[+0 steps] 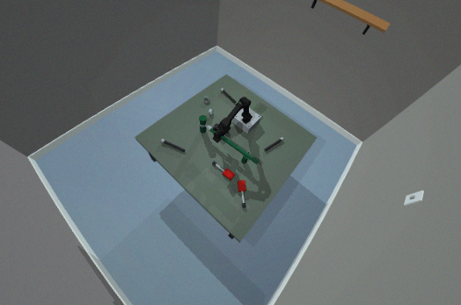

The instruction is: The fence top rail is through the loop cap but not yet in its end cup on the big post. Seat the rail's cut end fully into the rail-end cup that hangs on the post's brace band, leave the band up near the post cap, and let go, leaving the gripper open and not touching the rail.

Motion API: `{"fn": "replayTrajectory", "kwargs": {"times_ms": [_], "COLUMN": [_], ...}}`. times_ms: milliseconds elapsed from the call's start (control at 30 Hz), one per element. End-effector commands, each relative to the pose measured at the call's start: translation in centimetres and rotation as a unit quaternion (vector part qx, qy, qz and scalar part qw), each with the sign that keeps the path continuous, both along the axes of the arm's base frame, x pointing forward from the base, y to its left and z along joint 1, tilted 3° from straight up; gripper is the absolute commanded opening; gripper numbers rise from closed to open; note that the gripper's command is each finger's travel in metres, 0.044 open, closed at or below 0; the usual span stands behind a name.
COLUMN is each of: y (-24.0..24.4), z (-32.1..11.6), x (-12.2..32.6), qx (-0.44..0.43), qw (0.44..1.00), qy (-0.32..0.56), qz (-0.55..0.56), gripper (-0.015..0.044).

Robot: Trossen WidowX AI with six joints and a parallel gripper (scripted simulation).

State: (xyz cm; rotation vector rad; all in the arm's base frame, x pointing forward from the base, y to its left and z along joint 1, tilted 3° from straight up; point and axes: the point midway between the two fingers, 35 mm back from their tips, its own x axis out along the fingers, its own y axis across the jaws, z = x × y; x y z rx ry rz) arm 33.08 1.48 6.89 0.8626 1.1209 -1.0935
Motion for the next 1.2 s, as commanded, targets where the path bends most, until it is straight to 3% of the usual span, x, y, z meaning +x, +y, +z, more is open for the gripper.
{"fn": "replayTrajectory", "kwargs": {"times_ms": [0, 33, 333, 533, 1167], "y": [1.2, 1.7, 3.2, 4.0, 4.0], "z": [1.5, 2.0, 3.9, 8.1, 8.1], "x": [0.0, -0.1, -0.7, -1.5, -1.5], "qx": [0.001, 0.002, 0.003, 0.003, 0.003], "qw": [1.0, 1.0, 1.0, 1.0, 1.0], "qy": [-0.007, -0.007, -0.007, -0.007, -0.007], "qz": [0.001, 0.001, 0.006, 0.006, 0.006], "gripper": [0.042, 0.044, 0.044, 0.044, 0.044]}}
